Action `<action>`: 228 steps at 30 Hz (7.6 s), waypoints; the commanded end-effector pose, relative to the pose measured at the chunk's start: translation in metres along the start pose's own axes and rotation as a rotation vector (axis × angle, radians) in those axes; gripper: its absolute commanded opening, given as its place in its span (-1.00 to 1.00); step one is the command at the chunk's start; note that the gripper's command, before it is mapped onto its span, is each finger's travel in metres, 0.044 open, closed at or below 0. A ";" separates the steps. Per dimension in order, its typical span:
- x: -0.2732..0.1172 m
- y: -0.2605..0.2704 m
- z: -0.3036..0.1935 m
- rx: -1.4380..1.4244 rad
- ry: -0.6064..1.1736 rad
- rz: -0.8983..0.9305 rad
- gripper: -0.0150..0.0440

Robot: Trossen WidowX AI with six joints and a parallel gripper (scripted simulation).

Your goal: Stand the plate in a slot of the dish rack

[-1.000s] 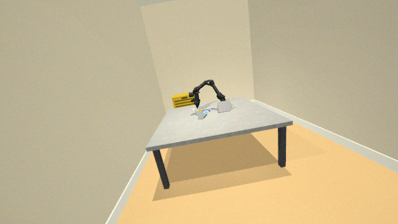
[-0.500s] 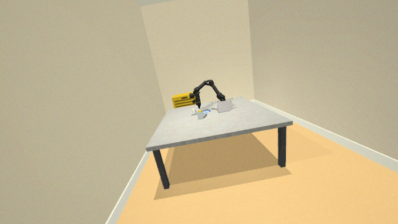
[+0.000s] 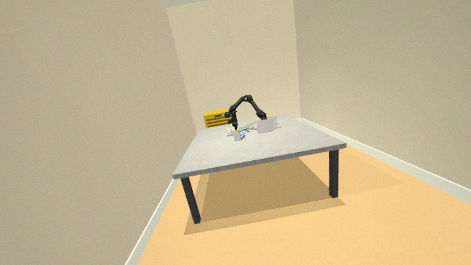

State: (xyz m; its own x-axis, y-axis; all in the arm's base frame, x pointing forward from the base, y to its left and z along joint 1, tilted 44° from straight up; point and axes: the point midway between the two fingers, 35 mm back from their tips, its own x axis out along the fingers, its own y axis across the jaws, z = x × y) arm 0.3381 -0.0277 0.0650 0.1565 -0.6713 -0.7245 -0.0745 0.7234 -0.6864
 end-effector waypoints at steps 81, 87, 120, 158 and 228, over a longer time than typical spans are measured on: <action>-0.132 0.004 0.016 -0.008 0.010 0.008 -0.49; -0.135 0.019 0.010 0.036 0.010 0.011 -0.49; -0.095 0.119 -0.062 0.120 0.187 0.192 -0.49; -0.025 0.138 -0.070 -0.485 0.036 0.893 -0.49; 0.009 0.119 -0.060 -0.963 -1.256 0.894 -0.49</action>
State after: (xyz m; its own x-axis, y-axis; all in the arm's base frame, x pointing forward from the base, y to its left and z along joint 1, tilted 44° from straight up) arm 0.2725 0.0398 -0.0229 0.2939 0.6614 -0.6901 -0.9486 0.1131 -0.2956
